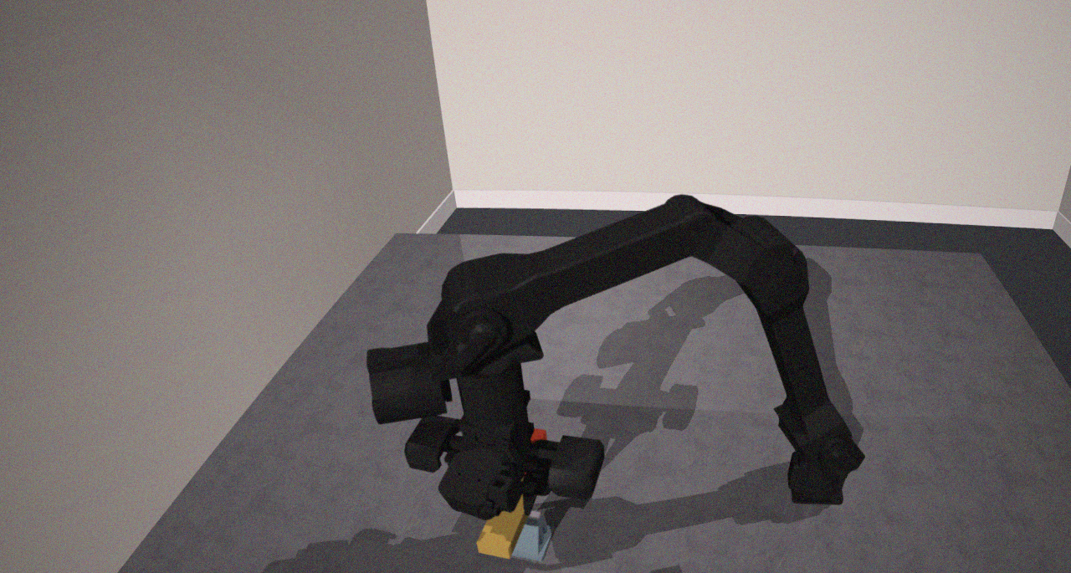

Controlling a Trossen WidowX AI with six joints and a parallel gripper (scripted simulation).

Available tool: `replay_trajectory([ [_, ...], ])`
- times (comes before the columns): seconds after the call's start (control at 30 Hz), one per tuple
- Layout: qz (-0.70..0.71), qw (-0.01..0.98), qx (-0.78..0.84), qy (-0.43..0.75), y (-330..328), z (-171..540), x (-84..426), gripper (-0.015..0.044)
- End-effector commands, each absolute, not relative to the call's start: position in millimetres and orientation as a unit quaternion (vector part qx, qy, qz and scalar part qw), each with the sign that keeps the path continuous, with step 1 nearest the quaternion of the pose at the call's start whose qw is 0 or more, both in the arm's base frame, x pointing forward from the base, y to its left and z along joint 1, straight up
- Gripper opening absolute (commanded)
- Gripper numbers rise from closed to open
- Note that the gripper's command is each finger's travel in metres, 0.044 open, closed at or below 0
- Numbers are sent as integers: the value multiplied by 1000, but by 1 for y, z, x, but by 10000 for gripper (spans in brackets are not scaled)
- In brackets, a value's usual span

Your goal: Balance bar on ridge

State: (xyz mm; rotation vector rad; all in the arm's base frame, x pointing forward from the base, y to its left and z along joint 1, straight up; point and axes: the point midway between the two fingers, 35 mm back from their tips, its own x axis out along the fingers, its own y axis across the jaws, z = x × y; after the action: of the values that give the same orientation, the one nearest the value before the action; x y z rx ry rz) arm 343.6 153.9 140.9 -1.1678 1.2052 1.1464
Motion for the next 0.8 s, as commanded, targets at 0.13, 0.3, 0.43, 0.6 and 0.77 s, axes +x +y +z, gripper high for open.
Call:
replay_trajectory([
  [0.13,479,527,-486,507,154,126,343,0],
  [0.3,479,527,-486,507,153,118,343,0],
  [0.43,479,527,-486,507,153,114,343,0],
  [0.6,479,527,-486,507,153,114,343,0],
  [0.77,479,527,-486,507,153,115,343,0],
])
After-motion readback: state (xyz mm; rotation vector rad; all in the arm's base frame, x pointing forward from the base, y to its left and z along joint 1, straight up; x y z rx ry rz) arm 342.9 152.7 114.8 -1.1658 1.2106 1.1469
